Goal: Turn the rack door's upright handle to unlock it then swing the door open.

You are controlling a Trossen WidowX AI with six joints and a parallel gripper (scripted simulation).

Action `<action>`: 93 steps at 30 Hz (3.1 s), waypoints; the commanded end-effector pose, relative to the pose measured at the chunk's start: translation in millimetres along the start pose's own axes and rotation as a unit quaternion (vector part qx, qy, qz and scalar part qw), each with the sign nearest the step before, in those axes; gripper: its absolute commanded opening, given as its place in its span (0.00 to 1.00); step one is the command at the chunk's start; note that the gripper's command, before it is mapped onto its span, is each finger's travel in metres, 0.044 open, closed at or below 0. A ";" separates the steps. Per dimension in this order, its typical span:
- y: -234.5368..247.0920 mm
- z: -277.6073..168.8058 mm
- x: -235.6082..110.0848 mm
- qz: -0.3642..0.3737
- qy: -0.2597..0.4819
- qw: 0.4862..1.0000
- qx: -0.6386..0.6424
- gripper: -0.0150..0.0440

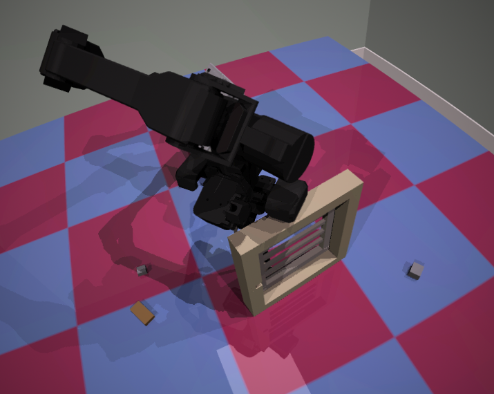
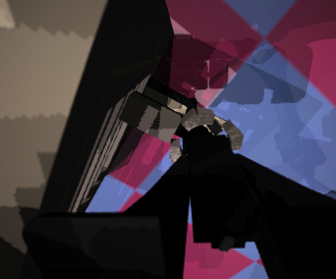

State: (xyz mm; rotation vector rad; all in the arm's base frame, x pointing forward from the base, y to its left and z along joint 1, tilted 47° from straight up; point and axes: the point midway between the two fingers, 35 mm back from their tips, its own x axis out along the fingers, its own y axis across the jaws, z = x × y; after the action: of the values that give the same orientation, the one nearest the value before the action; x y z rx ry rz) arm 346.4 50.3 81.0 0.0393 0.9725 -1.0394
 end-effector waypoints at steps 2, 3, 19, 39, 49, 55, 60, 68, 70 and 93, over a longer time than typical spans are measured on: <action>0.0 0.3 0.5 0.000 0.000 0.993 0.117 0.28; 0.0 0.3 0.5 0.000 0.000 0.990 0.141 0.28; 0.0 0.4 0.5 0.000 -0.001 0.901 0.434 0.28; 0.0 0.4 0.5 0.000 -0.001 0.916 0.401 0.74; 0.0 0.4 0.4 0.000 -0.001 0.987 0.164 0.74; 0.0 0.4 0.4 0.000 -0.001 1.000 0.016 0.74; 0.0 0.4 0.4 0.000 -0.001 0.994 -0.108 0.74; 0.0 0.4 0.4 0.000 -0.001 0.953 -0.301 0.74; 0.0 0.4 0.4 0.000 -0.001 0.937 -0.348 0.74; 0.0 0.4 0.4 -0.001 0.000 0.601 -0.799 0.74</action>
State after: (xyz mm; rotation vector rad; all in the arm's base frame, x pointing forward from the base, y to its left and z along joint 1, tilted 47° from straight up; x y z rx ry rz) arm 346.5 49.7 81.5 -1.3581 1.5720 0.0609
